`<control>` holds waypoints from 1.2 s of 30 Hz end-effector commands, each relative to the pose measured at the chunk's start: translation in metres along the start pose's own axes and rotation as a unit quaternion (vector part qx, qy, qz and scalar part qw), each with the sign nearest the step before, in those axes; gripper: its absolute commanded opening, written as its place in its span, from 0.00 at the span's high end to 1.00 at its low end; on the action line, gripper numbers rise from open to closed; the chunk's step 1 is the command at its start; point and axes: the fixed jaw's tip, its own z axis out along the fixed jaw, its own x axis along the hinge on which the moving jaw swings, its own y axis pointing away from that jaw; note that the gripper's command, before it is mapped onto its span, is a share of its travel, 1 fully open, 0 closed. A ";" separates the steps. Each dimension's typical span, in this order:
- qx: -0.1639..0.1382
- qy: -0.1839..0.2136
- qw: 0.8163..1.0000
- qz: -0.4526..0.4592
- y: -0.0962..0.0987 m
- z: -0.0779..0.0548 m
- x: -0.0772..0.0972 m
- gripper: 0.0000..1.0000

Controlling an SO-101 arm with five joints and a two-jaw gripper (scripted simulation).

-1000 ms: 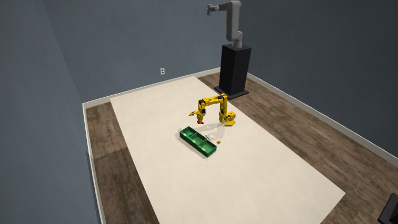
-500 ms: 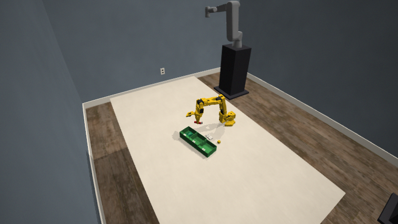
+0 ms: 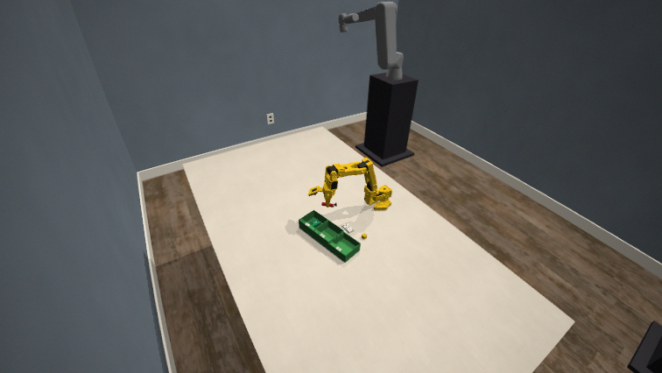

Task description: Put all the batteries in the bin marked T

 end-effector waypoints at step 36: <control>-0.040 -0.084 0.973 -0.212 0.037 -0.008 -0.031 1.00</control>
